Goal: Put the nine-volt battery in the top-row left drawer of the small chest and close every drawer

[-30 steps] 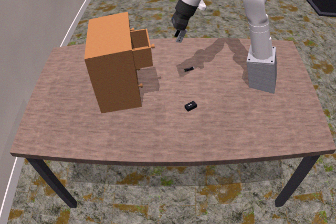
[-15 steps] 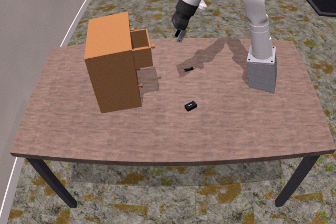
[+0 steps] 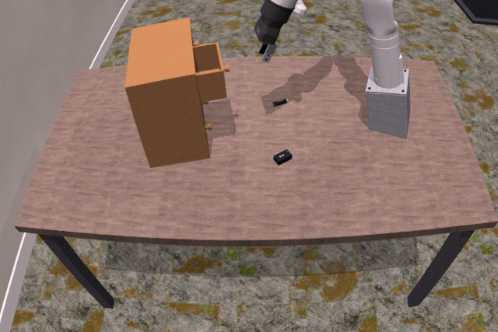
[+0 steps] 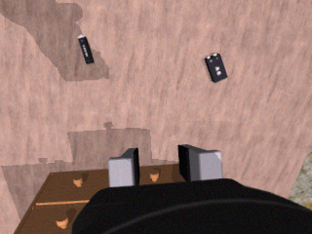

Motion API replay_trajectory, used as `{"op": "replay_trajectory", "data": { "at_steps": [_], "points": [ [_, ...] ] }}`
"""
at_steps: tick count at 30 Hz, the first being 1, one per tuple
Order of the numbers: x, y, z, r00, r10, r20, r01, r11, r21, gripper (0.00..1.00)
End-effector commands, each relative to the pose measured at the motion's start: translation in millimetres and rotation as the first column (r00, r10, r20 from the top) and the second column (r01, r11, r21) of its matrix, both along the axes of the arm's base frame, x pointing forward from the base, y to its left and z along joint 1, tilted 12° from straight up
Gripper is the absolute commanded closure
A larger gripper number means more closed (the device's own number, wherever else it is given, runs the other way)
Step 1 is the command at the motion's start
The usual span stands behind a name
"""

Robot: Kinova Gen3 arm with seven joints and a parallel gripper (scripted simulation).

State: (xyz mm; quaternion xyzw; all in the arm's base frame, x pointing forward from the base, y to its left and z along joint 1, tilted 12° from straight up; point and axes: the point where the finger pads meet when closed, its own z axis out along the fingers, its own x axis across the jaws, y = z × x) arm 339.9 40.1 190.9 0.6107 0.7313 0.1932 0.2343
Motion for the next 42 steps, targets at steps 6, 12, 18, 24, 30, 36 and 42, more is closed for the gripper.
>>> {"op": "replay_trajectory", "data": {
  "at_steps": [6,12,18,24,30,36,42],
  "points": [
    [-0.1,0.7,1.8,1.000,0.002,-0.001,-0.002,1.000,-0.002,0.33],
    [-1.5,0.3,3.4,1.000,0.001,-0.009,-0.001,1.000,-0.004,0.33],
    [-3.9,0.8,5.3,1.000,0.001,-0.020,-0.001,1.000,-0.004,0.33],
    [-6.1,1.3,7.1,1.000,0.001,-0.030,-0.001,1.000,-0.004,0.33],
    [-11.1,0.9,12.1,0.998,-0.002,-0.055,0.002,1.000,-0.008,0.33],
    [-19.4,0.9,20.0,0.995,-0.006,-0.095,0.005,1.000,-0.013,0.33],
    [-25.7,0.6,26.2,0.992,-0.010,-0.126,0.008,1.000,-0.018,0.33]
  ]
}}
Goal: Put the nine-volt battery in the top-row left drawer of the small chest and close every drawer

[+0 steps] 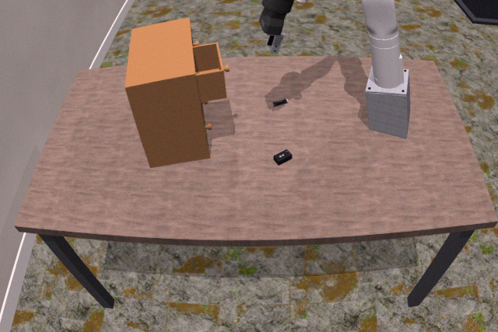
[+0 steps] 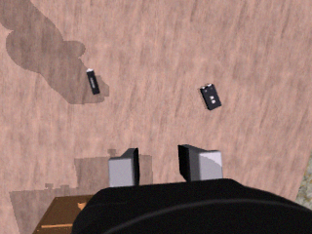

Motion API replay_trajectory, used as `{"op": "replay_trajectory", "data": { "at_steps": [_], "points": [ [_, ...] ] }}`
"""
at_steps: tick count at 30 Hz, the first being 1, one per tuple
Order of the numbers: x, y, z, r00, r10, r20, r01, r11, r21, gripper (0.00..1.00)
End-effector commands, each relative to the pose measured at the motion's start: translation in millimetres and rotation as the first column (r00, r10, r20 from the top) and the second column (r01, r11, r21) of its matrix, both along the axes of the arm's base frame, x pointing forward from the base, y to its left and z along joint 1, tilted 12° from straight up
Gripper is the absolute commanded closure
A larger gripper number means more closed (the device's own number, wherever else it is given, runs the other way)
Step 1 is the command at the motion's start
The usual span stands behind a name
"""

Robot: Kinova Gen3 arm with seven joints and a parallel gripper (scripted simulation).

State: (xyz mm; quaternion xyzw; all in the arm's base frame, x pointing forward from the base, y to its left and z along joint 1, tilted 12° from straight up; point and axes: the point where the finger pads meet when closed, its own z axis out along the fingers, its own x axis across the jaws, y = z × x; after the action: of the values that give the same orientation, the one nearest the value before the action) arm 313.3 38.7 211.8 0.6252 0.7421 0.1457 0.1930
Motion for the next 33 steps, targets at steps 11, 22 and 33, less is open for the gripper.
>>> {"op": "replay_trajectory", "data": {
  "at_steps": [11,22,33],
  "points": [
    [-17.3,1.1,23.2,0.996,-0.005,-0.087,0.004,1.000,-0.014,0.33],
    [-31.9,0.5,37.6,0.987,-0.014,-0.159,0.010,1.000,-0.026,0.33],
    [-44.4,-0.1,49.8,0.975,-0.022,-0.219,0.015,0.999,-0.036,0.33]
  ]
}}
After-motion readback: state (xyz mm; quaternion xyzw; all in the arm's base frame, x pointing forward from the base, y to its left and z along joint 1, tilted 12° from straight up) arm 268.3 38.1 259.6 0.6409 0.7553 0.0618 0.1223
